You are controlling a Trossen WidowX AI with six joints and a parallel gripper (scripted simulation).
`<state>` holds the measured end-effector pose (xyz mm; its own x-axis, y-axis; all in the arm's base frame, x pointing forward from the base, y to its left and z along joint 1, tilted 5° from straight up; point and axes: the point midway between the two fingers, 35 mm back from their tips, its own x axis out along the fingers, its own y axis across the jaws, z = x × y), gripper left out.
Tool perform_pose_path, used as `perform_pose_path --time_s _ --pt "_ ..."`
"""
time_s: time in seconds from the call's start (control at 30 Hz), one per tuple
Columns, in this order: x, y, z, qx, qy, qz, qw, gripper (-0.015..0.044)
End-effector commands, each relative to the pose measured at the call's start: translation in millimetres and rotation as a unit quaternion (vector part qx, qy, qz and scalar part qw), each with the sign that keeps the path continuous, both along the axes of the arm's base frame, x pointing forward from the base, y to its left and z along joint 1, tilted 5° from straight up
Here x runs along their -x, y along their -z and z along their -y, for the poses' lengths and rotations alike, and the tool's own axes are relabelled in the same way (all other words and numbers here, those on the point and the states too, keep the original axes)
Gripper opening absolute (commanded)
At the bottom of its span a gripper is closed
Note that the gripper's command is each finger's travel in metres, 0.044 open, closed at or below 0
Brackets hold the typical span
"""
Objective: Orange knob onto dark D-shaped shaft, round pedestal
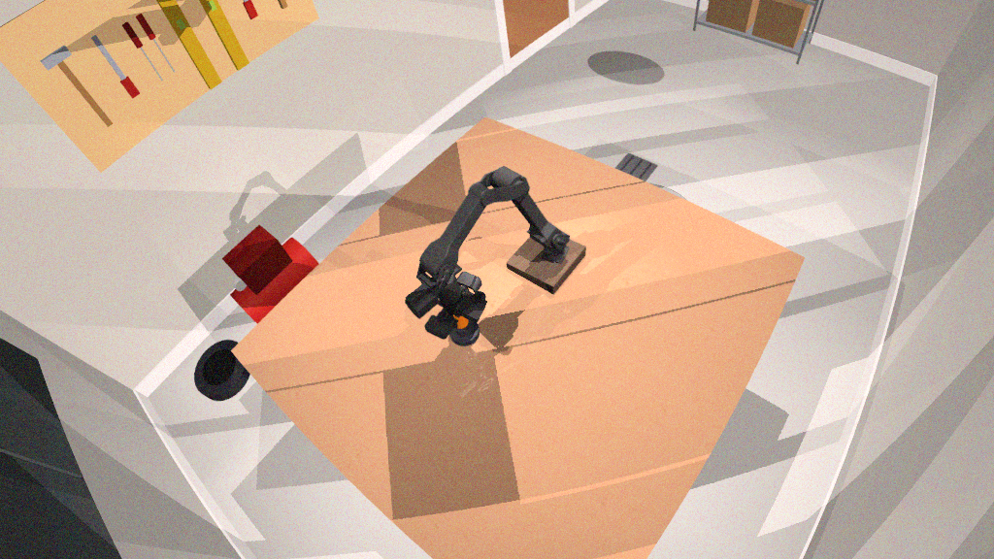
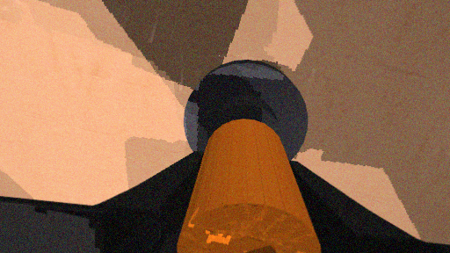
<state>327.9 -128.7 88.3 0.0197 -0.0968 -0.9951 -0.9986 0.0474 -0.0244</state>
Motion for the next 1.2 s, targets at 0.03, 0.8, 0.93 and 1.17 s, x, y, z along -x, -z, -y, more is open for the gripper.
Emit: perform_pose_path --time_s 0.03,0.8,0.93,1.17 --pt "-4.0 -5.4 1.4 0.003 -0.068 -0.001 0.998 0.0000" --pt "-7.6 -1.8 3.3 0.003 -0.088 -0.003 0.996 0.0000" --pt "-6.6 -4.4 2.6 0.003 -0.088 -0.003 0.996 0.0000" --pt "-3.9 -5.9 1.3 0.006 -0.186 -0.013 0.982 0.0000"
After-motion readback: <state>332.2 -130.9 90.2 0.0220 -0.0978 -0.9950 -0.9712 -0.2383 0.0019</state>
